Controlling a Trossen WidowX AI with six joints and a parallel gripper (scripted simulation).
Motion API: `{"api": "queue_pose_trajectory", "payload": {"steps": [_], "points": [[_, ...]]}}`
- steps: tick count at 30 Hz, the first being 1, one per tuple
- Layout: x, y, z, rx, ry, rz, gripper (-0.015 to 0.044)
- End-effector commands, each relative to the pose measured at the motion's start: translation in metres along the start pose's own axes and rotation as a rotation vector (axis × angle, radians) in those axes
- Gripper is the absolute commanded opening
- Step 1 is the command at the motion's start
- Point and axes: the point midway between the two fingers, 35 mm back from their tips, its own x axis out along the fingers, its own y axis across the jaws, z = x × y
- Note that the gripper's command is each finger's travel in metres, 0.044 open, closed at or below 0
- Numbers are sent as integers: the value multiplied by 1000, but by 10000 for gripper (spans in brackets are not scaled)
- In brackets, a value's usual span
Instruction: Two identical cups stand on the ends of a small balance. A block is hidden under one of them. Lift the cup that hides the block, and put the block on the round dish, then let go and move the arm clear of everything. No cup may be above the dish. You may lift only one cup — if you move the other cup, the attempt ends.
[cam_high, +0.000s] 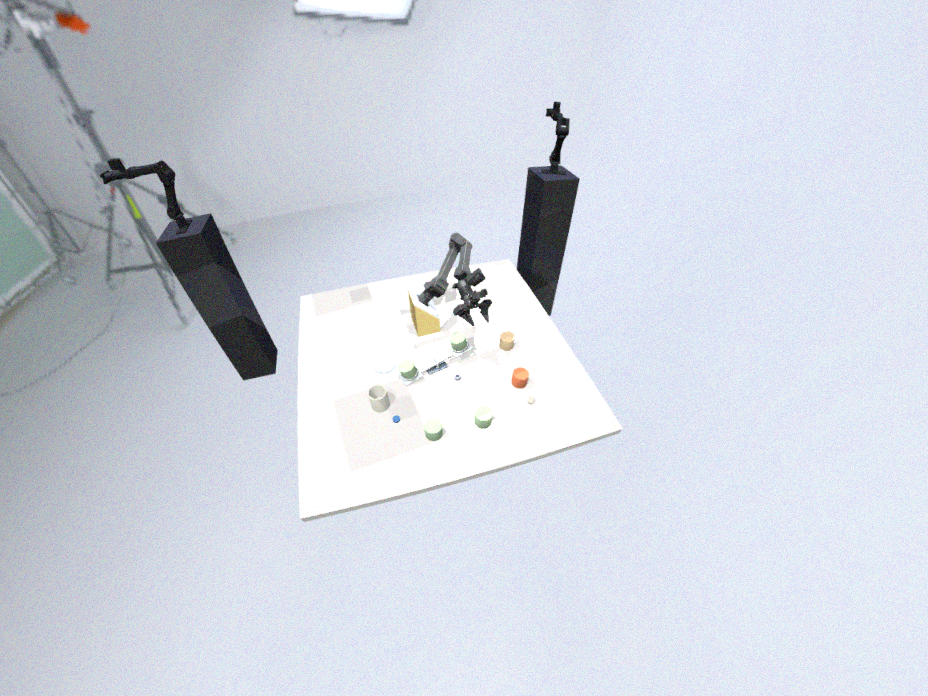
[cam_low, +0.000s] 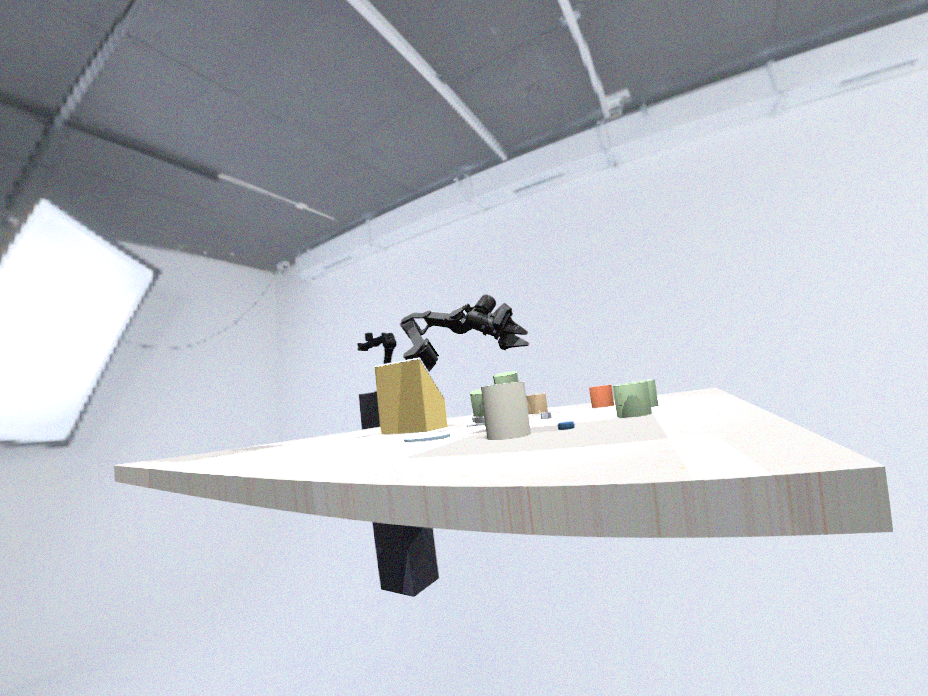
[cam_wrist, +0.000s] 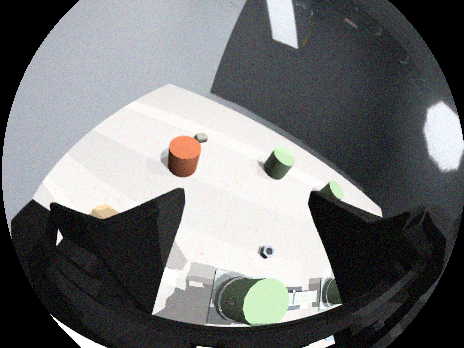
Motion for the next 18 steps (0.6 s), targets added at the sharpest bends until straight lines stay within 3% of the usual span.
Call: {"api": "queue_pose_trajectory", "payload": {"steps": [1,10,18], "points": [[0,-1,-1,-2,4,-4,426],[-6,-67,-37,-54,219,-135,440],[-36,-126,-82,-23,441,-168,440]]}}
